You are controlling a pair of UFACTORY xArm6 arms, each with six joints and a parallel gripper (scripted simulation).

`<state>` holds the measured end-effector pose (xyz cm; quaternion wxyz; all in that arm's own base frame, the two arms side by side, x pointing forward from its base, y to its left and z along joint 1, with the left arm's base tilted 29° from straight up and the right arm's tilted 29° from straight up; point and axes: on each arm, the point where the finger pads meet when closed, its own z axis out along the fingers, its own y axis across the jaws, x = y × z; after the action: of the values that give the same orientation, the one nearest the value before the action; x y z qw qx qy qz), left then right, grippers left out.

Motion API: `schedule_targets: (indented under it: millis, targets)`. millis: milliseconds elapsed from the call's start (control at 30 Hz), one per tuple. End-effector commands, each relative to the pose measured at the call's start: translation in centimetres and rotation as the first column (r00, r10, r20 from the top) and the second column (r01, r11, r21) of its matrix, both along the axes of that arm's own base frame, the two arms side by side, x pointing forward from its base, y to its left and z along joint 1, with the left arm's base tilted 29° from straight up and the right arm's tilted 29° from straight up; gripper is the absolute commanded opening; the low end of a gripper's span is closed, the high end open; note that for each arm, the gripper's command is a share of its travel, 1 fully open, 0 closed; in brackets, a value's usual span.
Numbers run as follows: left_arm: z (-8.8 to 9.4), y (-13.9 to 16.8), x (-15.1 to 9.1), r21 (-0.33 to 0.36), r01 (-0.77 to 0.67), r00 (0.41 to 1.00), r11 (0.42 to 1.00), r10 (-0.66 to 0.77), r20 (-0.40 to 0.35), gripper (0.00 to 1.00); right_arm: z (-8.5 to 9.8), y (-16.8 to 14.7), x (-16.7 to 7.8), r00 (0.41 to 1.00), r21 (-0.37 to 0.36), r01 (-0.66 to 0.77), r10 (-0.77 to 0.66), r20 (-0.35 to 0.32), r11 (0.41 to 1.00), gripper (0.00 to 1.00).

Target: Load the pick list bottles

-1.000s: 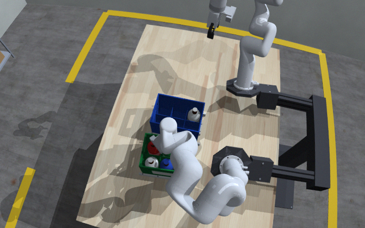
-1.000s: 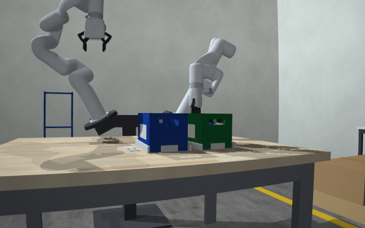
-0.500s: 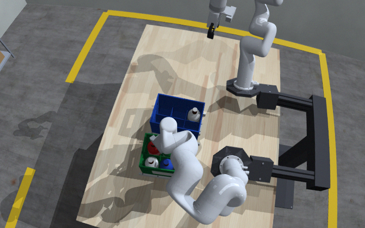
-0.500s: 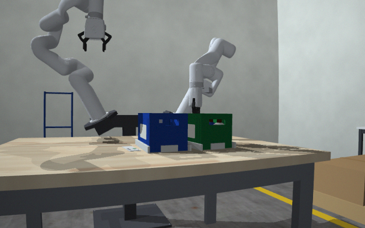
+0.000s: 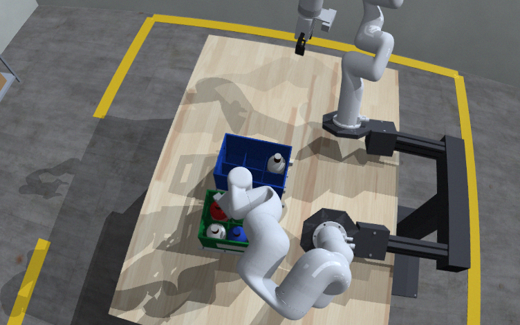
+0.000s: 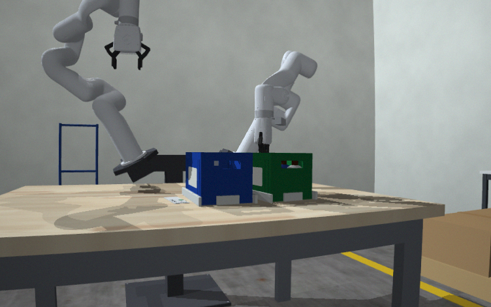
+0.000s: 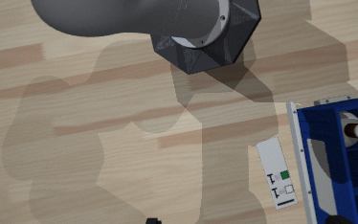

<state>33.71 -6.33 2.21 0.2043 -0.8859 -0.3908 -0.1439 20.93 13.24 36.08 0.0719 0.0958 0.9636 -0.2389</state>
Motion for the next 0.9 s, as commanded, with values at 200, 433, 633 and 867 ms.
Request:
schedule_targets:
  millis: [200,433,633,867]
  targets:
    - [0.1,-0.11,0.14,-0.002,0.001,1.0,1.0,-0.001,0.004,0.0,0.07,0.05,0.02,1.0,0.002,0.0,0.0,0.001,1.0,1.0]
    - [0.1,-0.11,0.14,-0.002,0.001,1.0,1.0,-0.001,0.004,0.0,0.07,0.05,0.02,1.0,0.002,0.0,0.0,0.001,1.0,1.0]
    - [0.1,-0.11,0.14,-0.002,0.001,1.0,1.0,-0.001,0.004,0.0,0.07,0.05,0.02,1.0,0.002,0.0,0.0,0.001,1.0,1.0]
    - [0.83,-0.51,0.06,-0.002,0.001,1.0,1.0,-0.001,0.004,0.0,0.07,0.05,0.02,1.0,0.002,0.0,0.0,0.001,1.0,1.0]
